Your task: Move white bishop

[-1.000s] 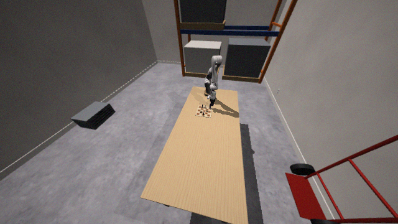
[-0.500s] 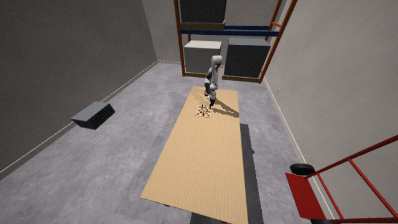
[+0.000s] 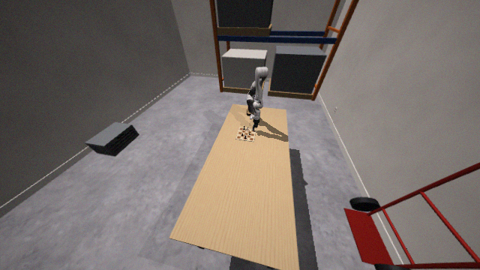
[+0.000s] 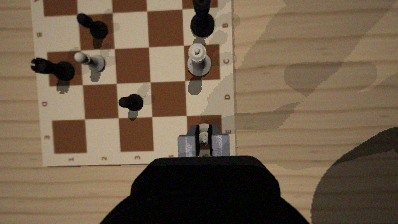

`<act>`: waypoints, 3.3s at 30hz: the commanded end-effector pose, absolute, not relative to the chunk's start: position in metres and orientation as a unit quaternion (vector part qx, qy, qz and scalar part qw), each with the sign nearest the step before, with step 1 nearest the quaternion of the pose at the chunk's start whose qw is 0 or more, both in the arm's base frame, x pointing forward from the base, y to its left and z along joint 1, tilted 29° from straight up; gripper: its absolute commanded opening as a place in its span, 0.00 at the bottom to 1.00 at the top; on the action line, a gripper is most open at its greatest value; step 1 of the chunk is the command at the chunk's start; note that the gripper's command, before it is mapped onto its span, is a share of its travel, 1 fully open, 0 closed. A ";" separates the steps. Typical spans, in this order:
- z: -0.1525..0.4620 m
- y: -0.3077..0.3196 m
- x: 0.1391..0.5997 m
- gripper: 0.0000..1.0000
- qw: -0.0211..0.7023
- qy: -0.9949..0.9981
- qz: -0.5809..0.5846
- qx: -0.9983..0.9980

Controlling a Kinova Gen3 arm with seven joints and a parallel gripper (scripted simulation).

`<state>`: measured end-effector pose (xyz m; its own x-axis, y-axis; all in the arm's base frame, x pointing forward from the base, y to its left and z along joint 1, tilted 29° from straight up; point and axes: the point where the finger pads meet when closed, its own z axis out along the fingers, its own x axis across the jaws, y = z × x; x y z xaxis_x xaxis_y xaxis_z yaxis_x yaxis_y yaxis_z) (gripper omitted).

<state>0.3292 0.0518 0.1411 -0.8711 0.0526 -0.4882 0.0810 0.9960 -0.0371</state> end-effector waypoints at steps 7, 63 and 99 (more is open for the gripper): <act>0.140 0.052 0.330 0.00 0.252 0.967 -0.028 0.035; 0.138 0.052 0.331 0.29 0.252 0.967 -0.028 0.035; 0.141 0.052 0.330 0.73 0.252 0.967 -0.028 0.035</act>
<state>0.3301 0.0487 0.1396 -0.8710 0.0604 -0.4875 0.0900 0.9952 -0.0376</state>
